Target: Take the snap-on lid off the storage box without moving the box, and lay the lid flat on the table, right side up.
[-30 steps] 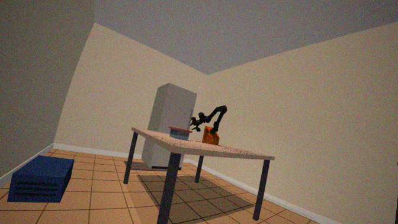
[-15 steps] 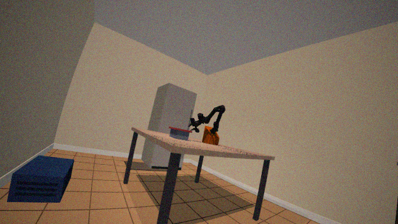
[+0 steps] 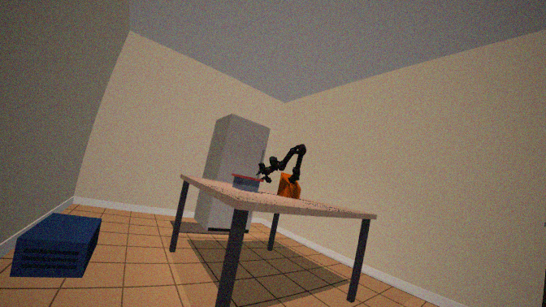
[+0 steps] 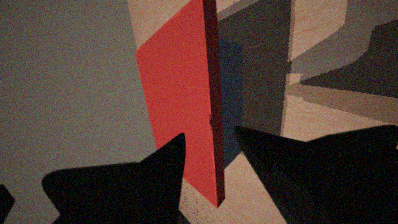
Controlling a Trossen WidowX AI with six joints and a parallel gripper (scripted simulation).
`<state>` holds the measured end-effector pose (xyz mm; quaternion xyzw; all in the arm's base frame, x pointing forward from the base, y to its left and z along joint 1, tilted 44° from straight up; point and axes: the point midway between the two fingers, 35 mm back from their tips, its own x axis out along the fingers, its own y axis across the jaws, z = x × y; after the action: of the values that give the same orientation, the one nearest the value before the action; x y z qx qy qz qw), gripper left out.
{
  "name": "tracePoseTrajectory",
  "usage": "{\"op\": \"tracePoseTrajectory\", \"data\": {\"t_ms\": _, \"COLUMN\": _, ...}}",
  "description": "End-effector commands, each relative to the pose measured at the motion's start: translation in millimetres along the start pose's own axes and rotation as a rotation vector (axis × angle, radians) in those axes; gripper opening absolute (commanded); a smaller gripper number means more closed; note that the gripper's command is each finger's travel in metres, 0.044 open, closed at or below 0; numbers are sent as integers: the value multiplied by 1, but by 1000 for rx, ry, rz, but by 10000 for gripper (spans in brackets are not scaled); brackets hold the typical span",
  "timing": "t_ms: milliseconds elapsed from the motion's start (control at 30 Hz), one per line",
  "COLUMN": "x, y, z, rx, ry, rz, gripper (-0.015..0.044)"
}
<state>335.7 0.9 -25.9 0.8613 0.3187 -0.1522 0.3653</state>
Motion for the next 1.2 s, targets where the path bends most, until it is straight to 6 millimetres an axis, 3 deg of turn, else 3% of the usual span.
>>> {"op": "tracePoseTrajectory", "data": {"t_ms": 0, "x": 8, "y": 1, "z": 1, "rx": 5, "ry": -3, "rz": 4, "gripper": 235}}
{"op": "tracePoseTrajectory", "data": {"t_ms": 467, "x": 27, "y": -2, "z": 0, "rx": 8, "ry": 1, "rz": 8, "gripper": 235}}
{"op": "tracePoseTrajectory", "data": {"t_ms": 567, "x": 27, "y": -2, "z": 0, "rx": 8, "ry": 1, "rz": 8, "gripper": 156}}
{"op": "tracePoseTrajectory", "data": {"t_ms": 900, "x": 27, "y": -2, "z": 0, "rx": 8, "ry": 1, "rz": 8, "gripper": 90}}
{"op": "tracePoseTrajectory", "data": {"t_ms": 1033, "x": 27, "y": -2, "z": 0, "rx": 8, "ry": 1, "rz": 8, "gripper": 0}}
{"op": "tracePoseTrajectory", "data": {"t_ms": 1167, "x": 27, "y": -2, "z": -1, "rx": 4, "ry": 5, "rz": 5, "gripper": 0}}
